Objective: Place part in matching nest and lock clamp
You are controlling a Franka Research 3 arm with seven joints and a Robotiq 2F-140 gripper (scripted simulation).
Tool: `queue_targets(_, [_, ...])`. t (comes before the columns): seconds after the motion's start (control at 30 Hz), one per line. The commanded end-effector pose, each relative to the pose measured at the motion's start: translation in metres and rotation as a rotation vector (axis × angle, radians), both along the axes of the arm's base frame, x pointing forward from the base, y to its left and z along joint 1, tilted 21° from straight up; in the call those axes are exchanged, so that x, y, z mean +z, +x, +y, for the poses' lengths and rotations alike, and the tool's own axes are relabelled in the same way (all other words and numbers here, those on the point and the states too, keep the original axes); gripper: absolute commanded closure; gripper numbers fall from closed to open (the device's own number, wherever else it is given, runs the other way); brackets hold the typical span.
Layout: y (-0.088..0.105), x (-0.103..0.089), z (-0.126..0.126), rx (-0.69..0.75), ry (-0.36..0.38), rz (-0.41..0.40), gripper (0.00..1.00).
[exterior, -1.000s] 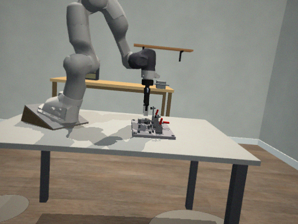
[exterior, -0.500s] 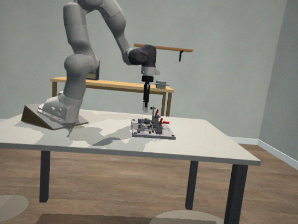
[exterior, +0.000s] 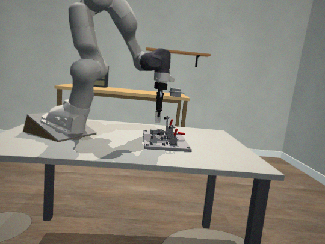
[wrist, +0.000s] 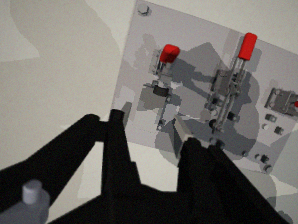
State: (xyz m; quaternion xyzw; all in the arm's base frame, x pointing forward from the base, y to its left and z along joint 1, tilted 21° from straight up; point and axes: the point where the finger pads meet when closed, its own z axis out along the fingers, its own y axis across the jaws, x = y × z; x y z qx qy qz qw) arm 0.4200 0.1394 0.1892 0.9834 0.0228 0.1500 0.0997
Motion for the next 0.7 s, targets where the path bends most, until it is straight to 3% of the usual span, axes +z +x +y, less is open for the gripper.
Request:
queue_targets(0.0, [-0.001,0.005,0.001,0.005,-0.002,0.002,0.72])
queue_targets(0.17, [-0.009,0.028,0.006,0.005,-0.002,0.002,0.72])
queue_targets(0.23, [-0.009,0.028,0.006,0.005,-0.002,0.002,0.72])
queue_targets(0.5, [-0.026,0.081,0.017,0.005,-0.002,0.002,0.72])
queue_targets(0.67, [-0.029,0.091,0.019,0.005,-0.002,0.002,0.72])
